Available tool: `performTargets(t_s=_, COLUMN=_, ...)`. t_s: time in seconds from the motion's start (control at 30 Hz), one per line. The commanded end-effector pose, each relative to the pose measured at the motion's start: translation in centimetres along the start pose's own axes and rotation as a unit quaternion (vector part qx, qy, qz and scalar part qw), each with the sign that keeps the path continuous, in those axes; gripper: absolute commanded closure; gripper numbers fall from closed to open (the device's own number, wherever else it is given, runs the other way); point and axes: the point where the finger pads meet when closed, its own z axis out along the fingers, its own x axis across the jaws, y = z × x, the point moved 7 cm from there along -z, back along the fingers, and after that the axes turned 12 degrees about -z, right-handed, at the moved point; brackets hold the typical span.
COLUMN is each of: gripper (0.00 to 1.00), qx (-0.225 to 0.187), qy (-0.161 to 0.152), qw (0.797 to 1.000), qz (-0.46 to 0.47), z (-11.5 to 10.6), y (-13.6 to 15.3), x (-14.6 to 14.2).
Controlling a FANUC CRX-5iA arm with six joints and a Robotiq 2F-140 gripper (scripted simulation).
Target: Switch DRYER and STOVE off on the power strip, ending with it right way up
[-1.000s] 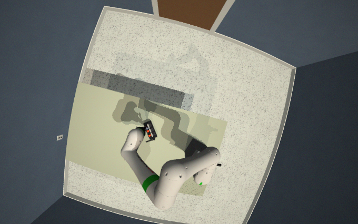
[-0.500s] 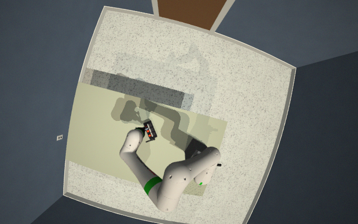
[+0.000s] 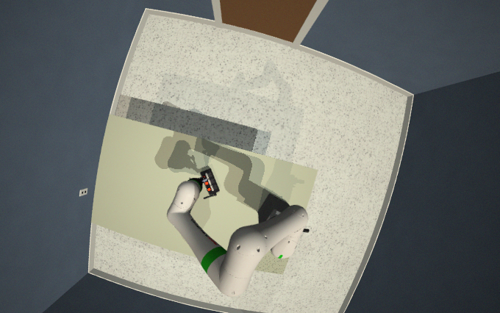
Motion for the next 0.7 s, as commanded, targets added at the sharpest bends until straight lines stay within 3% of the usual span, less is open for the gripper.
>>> performTargets(t_s=0.0, gripper=1.00, qx=0.000, qy=0.000, qw=1.000, qz=0.000, z=0.0, y=0.0, x=0.0)
performTargets(t_s=0.07, gripper=1.00, qx=0.000, qy=0.000, qw=1.000, qz=0.000, z=-0.1, y=0.7, x=-0.2)
performTargets(t_s=0.17, gripper=1.00, qx=0.000, qy=0.000, qw=1.000, qz=0.000, z=-0.9, y=5.4, x=-1.4)
performTargets(t_s=0.2, gripper=1.00, qx=0.000, qy=0.000, qw=1.000, qz=0.000, z=-0.9, y=5.4, x=-1.4)
performTargets(t_s=0.27, gripper=1.00, qx=0.000, qy=0.000, qw=1.000, qz=0.000, z=-1.3, y=8.3, x=-1.8)
performTargets(t_s=0.67, gripper=1.00, qx=0.000, qy=0.000, qw=1.000, qz=0.000, z=-1.4, y=9.0, x=-1.9)
